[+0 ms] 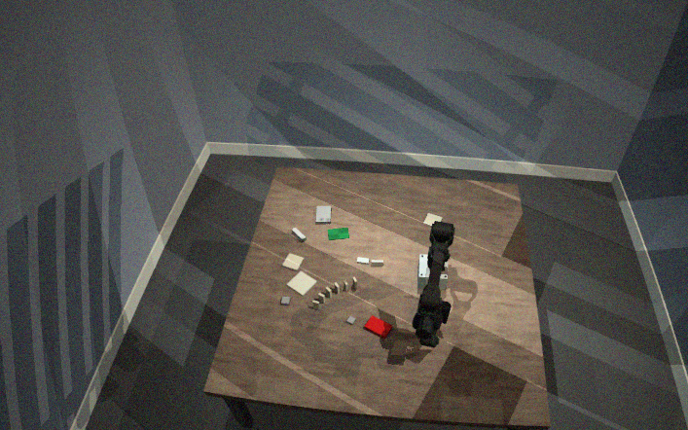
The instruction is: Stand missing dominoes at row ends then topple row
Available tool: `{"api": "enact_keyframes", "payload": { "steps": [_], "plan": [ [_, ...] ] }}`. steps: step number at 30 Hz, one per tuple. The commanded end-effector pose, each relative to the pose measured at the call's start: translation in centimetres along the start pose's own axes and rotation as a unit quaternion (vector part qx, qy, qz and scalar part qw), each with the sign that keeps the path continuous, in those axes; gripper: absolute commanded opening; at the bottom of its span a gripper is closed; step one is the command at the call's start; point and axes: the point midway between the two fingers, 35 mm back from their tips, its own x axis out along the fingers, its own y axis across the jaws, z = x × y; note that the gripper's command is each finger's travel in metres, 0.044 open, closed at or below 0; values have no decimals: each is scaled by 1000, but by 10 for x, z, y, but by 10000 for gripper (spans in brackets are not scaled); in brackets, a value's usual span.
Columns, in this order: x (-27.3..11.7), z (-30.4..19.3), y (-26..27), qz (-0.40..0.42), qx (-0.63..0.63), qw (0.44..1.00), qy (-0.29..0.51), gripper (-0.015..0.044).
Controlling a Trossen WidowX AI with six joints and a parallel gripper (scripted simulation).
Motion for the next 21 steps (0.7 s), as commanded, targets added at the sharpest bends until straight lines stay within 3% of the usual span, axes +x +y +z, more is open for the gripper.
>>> {"api": "enact_keyframes", "payload": {
  "steps": [1,10,21],
  "plan": [
    [-30,63,19,43,-19,999,-18,440],
    [-87,191,9,97,-39,991,-78,440],
    [-127,318,-59,99,-63,981,-152,440]
  ]
}}
